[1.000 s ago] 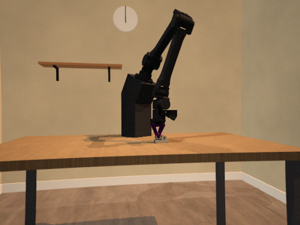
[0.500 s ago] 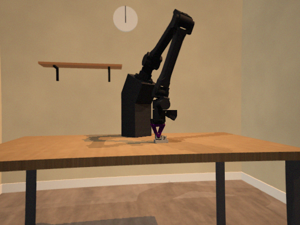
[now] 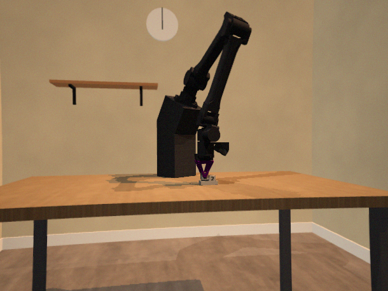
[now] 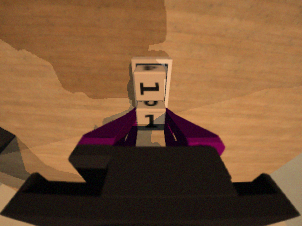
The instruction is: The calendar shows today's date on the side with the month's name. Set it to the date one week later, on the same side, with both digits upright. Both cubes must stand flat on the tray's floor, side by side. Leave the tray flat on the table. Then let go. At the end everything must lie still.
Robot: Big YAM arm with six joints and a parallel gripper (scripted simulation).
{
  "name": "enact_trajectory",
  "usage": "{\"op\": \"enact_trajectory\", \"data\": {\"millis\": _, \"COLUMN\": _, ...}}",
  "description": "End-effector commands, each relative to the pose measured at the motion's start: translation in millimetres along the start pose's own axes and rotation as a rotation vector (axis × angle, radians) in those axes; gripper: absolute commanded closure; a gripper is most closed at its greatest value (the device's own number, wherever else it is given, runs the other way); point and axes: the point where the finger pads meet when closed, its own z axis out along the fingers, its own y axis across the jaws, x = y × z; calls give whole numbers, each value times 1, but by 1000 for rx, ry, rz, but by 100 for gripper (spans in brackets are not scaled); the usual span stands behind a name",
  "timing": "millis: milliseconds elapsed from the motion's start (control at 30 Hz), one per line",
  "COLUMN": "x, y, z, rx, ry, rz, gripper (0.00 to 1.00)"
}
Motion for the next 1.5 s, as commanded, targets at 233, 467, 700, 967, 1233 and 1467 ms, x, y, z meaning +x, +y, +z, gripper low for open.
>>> {"op": "enact_trajectory", "data": {"millis": 233, "x": -6, "y": -12, "z": -3, "rx": 18, "ry": -6, "rz": -3, "gripper": 74}}
{"op": "enact_trajectory", "data": {"millis": 467, "x": -6, "y": -12, "z": -3, "rx": 18, "ry": -6, "rz": -3, "gripper": 74}}
{"op": "enact_trajectory", "data": {"millis": 700, "x": -6, "y": -12, "z": -3, "rx": 18, "ry": -6, "rz": -3, "gripper": 74}}
{"op": "enact_trajectory", "data": {"millis": 967, "x": -6, "y": -12, "z": -3, "rx": 18, "ry": -6, "rz": -3, "gripper": 74}}
{"op": "enact_trajectory", "data": {"millis": 1233, "x": -6, "y": -12, "z": -2, "rx": 17, "ry": -6, "rz": -2, "gripper": 74}}
{"op": "enact_trajectory", "data": {"millis": 1467, "x": -5, "y": -6, "z": 2, "rx": 7, "ry": -5, "rz": -2, "gripper": 74}}
